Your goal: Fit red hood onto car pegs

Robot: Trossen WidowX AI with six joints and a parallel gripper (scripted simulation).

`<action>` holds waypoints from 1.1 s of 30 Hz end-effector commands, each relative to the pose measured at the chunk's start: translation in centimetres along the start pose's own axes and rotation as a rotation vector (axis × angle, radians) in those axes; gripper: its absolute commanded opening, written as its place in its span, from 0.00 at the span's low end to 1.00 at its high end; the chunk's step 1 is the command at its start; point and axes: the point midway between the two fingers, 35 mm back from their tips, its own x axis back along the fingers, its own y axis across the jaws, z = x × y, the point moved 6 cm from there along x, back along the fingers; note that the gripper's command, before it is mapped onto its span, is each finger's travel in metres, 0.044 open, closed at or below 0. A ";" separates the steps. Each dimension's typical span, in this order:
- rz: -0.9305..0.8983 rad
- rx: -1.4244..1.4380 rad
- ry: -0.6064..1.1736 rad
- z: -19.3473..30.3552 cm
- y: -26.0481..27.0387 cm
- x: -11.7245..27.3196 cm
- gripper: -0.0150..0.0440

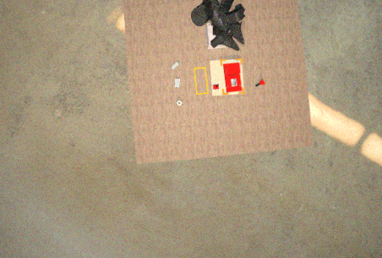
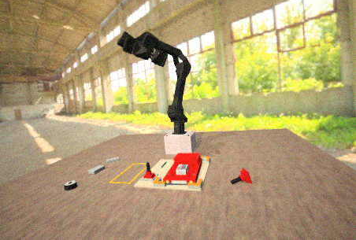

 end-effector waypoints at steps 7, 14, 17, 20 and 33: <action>-0.123 -0.025 0.133 3.2 0.6 -4.0 0.94; -0.260 -0.057 0.305 6.7 2.5 -8.7 1.00; -0.287 -0.066 0.347 7.4 3.1 -9.8 1.00; -0.322 -0.055 0.393 8.3 3.8 -10.8 1.00; -0.586 0.138 0.772 14.8 11.3 -17.6 1.00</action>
